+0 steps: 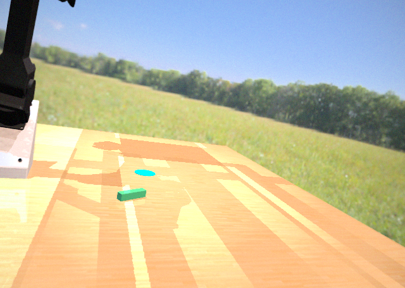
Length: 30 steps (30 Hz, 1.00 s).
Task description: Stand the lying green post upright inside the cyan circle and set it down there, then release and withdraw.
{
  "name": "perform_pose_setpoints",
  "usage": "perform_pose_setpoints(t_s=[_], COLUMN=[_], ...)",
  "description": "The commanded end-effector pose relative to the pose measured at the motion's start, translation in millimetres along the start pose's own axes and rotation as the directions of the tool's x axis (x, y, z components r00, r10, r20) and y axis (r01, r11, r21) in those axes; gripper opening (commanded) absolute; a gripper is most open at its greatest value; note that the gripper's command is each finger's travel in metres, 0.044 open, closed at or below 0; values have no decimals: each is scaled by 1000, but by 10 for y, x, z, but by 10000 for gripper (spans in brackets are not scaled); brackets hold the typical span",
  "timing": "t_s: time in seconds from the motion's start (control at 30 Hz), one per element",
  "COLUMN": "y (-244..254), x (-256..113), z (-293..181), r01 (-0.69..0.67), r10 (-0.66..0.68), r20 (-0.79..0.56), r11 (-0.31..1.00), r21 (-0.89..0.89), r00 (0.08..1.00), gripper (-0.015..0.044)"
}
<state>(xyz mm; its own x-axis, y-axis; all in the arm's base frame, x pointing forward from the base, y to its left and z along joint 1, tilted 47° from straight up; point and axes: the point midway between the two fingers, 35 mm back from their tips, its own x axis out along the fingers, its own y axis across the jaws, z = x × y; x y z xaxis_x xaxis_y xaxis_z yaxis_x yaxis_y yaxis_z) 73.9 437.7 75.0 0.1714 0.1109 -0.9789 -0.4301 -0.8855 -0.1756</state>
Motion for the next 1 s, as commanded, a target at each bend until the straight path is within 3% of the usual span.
perform_pose_setpoints(t_s=[0.0, 0.43, 0.97], y=[3, 324, 1315], x=[-20, -116, -392], z=[-571, -2045, -3447], r01=[-1, 61, 251], r10=[15, 119, 344], r20=[-76, -259, -393], r11=[985, 802, 391], r21=[174, 594, 886], r00=[997, 959, 853], gripper=[232, 232, 232])
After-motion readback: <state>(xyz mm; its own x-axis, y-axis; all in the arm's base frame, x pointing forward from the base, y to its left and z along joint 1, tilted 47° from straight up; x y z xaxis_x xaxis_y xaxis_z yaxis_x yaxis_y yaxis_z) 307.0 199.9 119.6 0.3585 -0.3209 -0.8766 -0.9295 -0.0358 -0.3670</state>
